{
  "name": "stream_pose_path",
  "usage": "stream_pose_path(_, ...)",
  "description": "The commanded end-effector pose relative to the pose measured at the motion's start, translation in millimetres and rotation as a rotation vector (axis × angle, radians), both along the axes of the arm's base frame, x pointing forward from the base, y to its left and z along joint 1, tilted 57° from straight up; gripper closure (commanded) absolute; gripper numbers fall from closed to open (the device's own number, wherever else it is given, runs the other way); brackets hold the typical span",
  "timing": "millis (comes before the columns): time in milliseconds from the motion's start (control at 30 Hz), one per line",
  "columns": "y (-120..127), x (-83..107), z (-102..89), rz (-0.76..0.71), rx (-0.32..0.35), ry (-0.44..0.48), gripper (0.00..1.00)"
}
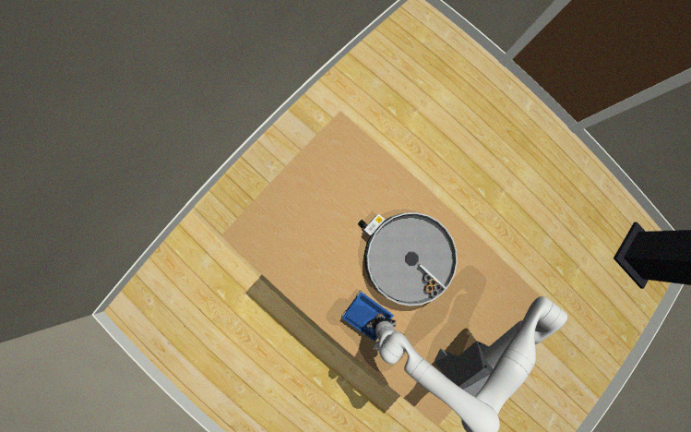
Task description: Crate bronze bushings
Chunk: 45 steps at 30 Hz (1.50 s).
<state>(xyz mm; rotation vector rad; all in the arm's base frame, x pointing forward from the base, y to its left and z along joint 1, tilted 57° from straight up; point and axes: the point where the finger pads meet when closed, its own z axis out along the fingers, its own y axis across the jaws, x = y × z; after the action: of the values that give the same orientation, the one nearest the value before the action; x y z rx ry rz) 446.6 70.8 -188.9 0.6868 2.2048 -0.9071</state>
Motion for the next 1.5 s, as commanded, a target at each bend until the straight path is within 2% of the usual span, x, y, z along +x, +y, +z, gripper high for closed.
stream_pose_path(0, 1.3, 0.2, 0.3, 0.001, 0.001, 0.000, 1.00)
stream_pose_path(1467, -17.9, 9.5, -13.8, 0.001, 0.001, 0.000, 1.00)
